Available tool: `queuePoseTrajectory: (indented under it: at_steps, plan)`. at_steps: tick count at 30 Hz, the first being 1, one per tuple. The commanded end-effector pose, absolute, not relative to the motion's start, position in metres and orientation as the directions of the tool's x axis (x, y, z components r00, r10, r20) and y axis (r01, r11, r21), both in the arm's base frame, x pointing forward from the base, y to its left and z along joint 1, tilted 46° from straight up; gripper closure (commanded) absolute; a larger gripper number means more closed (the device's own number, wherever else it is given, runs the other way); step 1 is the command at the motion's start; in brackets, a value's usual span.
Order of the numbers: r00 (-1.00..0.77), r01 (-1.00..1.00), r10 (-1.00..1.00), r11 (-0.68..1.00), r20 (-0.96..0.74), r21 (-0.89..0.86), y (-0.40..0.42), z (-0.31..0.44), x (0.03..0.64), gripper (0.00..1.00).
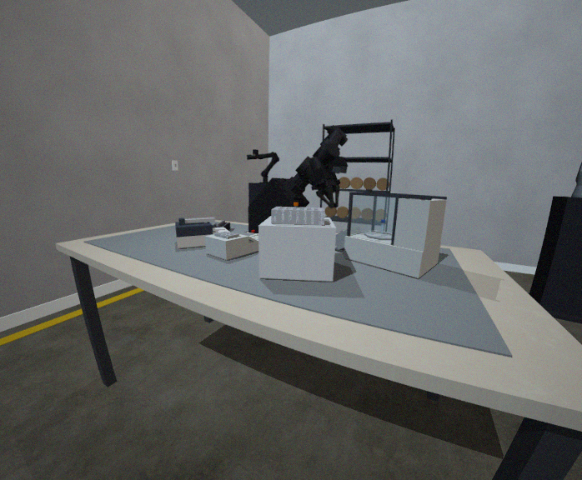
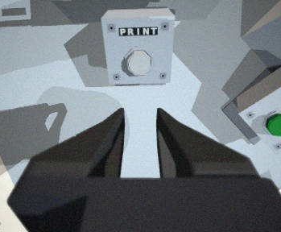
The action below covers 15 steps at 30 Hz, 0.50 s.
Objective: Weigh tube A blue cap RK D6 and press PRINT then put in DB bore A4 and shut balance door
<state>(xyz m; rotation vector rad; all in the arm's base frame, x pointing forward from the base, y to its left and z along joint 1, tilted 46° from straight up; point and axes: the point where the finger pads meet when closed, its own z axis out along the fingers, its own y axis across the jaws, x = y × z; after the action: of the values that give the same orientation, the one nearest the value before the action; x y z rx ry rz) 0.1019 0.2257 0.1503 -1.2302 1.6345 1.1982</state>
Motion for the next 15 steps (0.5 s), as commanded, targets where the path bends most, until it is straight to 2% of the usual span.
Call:
queuePoseTrajectory:
  at_steps: [1, 9, 15]
  plan:
    - [-0.305, -0.951, -0.252, 0.126, -0.918, 0.281, 0.23, 0.199, 0.11, 0.7]
    - [-0.533, -0.843, -0.266, 0.25, -0.803, 0.476, 0.232, 0.222, 0.114, 0.7]
    - [-0.636, -0.768, -0.261, 0.315, -0.726, 0.558, 0.233, 0.245, 0.118, 0.7]
